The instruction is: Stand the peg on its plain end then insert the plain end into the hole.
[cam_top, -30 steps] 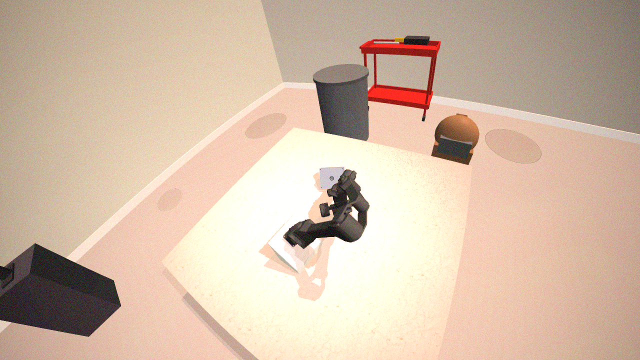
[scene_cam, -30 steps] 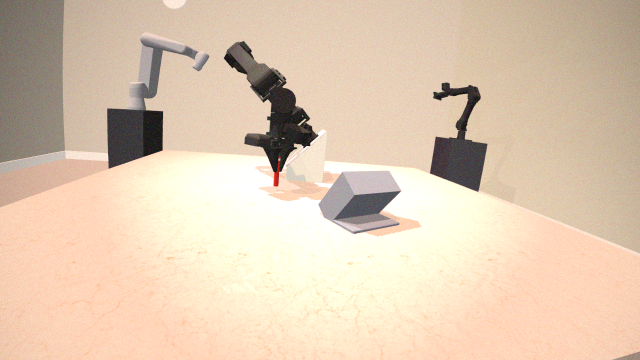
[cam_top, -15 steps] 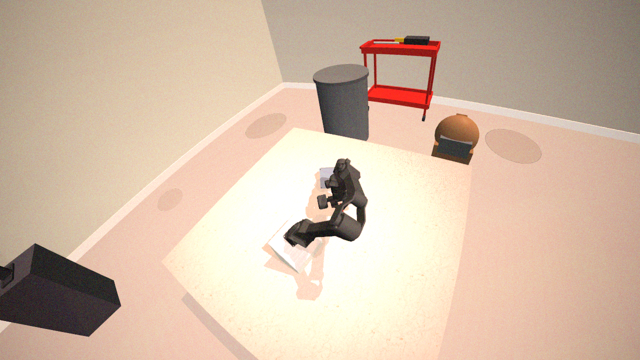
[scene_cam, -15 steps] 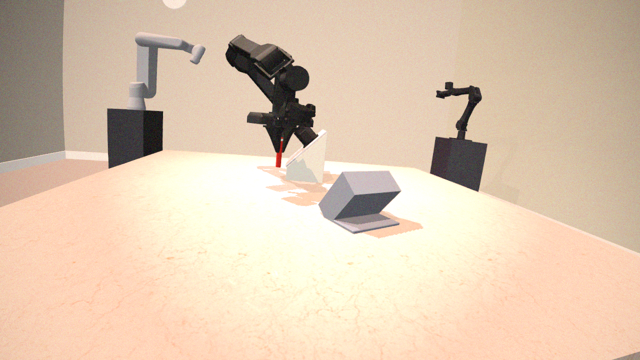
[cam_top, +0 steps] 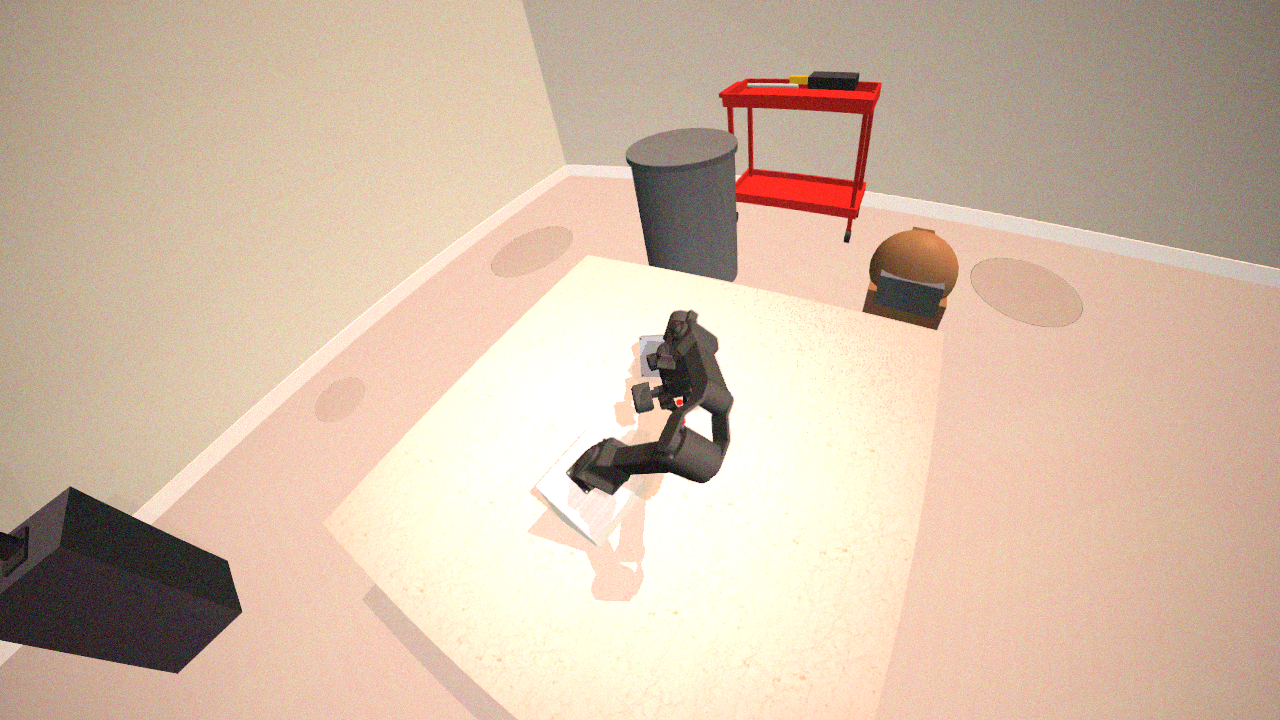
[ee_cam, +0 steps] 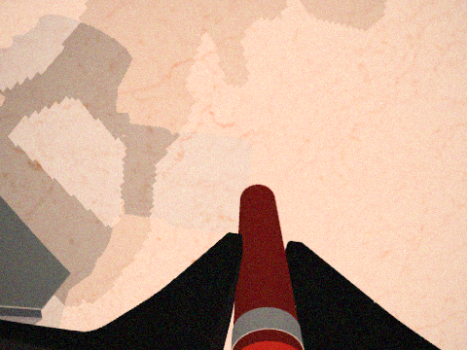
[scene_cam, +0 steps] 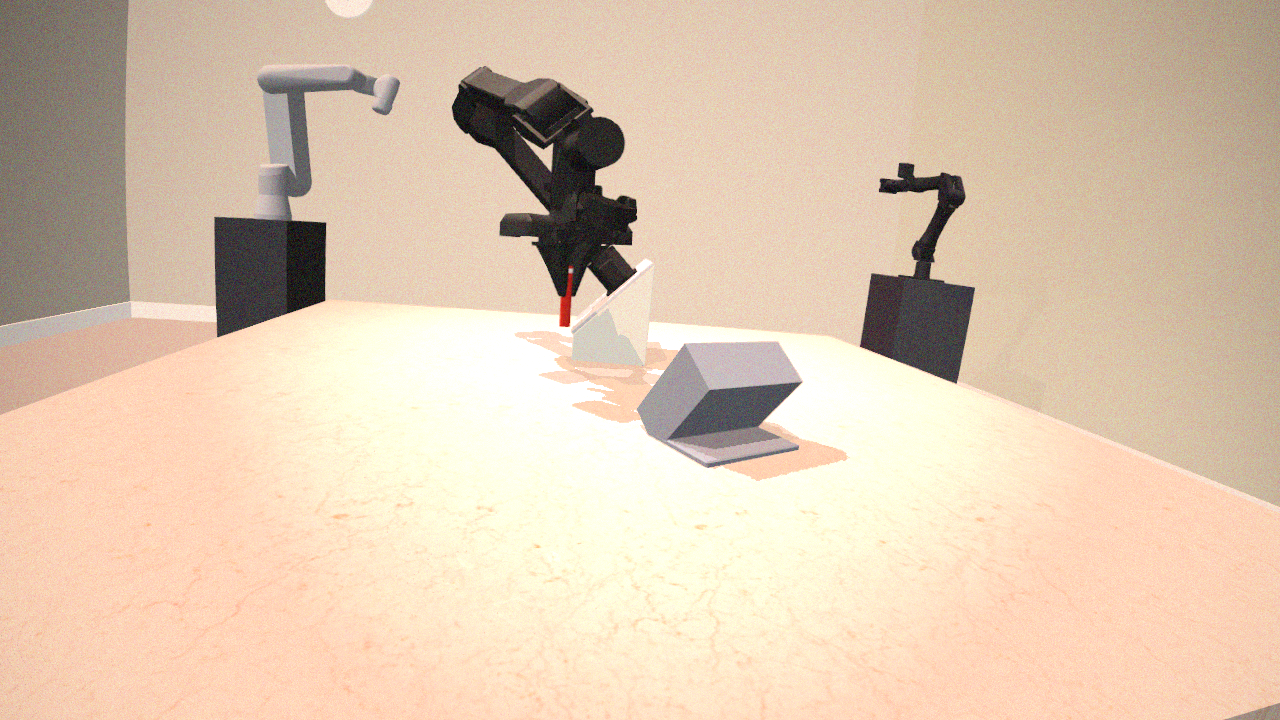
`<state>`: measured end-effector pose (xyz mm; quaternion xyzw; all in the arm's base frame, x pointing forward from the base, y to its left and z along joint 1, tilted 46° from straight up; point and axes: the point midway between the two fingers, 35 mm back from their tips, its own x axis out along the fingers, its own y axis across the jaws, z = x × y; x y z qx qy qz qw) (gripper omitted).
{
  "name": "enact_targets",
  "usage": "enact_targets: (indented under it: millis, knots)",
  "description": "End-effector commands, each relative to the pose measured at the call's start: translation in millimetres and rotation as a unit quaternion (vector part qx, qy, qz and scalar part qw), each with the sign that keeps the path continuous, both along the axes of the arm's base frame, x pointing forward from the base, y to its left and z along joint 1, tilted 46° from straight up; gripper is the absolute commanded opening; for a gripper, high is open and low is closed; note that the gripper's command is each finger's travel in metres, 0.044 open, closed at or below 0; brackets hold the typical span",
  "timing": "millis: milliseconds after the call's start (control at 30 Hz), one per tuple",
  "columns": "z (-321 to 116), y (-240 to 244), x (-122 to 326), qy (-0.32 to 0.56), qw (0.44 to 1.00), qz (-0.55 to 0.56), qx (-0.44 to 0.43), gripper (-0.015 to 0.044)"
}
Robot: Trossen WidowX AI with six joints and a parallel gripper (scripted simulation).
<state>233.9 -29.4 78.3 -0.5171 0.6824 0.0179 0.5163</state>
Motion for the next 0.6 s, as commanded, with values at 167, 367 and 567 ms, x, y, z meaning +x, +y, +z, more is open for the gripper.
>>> enact_targets:
  millis: [167,367,567]
  knots:
    - [-12.4,5.2,2.0,0.002,0.999,0.027,0.019,0.0000]
    - [-18.8,8.9,5.0,-0.001,0.999,0.045,0.030,0.0000]
    - [-24.9,12.7,8.0,-0.005,0.997,0.063,0.041,0.0000]
